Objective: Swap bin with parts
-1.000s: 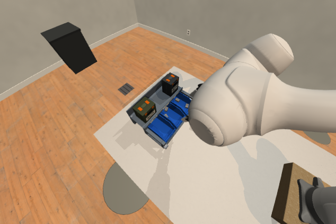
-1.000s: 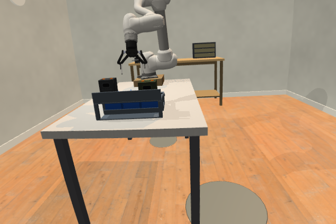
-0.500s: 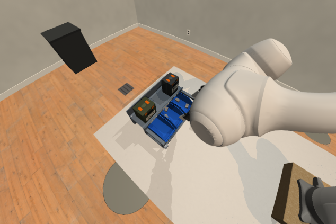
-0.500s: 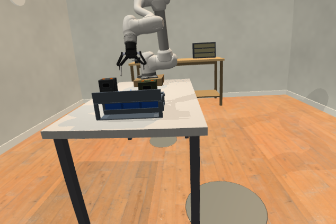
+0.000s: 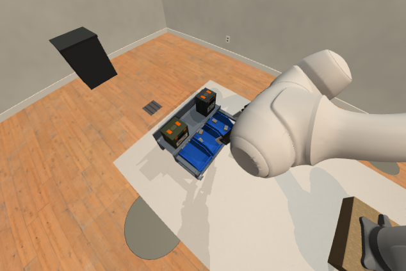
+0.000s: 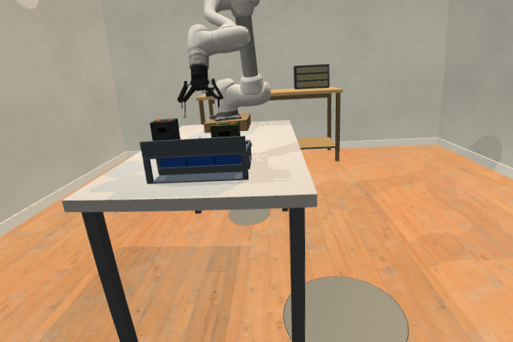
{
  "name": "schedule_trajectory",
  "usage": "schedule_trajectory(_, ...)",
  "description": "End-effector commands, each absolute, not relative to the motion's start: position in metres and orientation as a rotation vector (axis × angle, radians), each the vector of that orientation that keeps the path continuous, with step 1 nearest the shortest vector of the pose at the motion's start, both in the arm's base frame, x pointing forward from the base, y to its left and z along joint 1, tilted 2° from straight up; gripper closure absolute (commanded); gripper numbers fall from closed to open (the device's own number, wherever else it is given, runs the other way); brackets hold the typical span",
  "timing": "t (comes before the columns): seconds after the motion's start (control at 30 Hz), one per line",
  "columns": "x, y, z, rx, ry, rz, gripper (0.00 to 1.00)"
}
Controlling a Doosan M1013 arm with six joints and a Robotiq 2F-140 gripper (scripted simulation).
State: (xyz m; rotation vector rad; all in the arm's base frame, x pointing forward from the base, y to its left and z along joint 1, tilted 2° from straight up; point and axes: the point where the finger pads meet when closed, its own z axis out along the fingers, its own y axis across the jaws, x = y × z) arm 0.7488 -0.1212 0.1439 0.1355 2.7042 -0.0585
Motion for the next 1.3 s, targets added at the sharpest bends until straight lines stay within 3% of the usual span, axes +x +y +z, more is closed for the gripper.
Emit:
schedule_trajectory(0.0,0.749,-0.122,0.1432,0.164,2.699,-0.054,0.0)
schedule_trajectory(1.27,0.7494,-0.1233,0.142,0.205,2.692,-0.047,0.0)
